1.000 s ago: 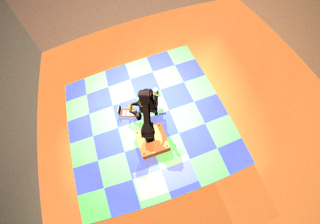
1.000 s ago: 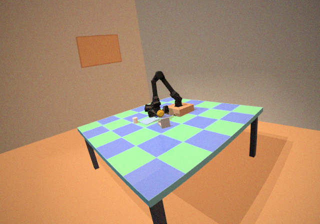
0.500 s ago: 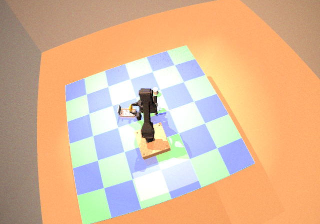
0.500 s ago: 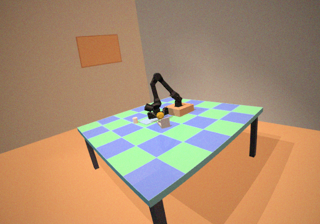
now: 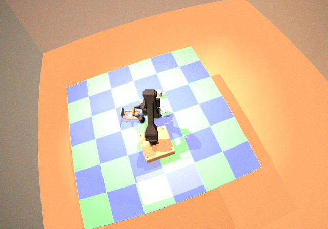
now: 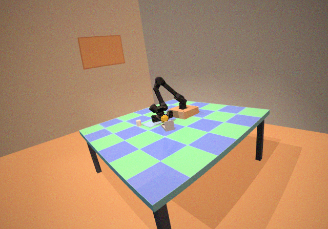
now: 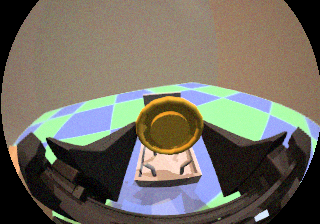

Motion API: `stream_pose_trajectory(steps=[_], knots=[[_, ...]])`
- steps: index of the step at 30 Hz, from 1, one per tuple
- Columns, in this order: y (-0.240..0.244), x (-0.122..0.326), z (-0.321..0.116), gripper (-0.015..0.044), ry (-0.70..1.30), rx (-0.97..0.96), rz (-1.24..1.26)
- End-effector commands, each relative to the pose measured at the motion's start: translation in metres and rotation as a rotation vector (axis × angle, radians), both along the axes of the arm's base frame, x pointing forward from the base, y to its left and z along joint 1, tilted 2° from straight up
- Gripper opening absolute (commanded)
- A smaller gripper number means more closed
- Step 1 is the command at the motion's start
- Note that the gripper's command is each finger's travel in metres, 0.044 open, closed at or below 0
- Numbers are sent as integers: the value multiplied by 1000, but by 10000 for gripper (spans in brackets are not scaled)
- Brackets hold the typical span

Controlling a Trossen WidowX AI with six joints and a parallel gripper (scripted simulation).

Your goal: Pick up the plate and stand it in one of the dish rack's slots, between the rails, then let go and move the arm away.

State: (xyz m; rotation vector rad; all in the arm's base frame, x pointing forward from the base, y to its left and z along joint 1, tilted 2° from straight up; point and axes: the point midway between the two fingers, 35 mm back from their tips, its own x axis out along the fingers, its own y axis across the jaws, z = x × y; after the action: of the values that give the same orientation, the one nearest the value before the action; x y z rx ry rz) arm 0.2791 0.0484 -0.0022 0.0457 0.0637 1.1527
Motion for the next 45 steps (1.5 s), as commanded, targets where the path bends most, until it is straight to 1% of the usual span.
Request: stream_pose_trajectory(steps=[1,4,10,23,38,45], knots=[[2,-2,-1,0,8,3,-1],[2,-2,-1,0,8,3,-1],[5,-4,-20,0,0,0,0],[5,-5,-17,0,3,2,1],[5,-5,-18,394,1,1,1],[4,-4,-16,400,1,1,1]])
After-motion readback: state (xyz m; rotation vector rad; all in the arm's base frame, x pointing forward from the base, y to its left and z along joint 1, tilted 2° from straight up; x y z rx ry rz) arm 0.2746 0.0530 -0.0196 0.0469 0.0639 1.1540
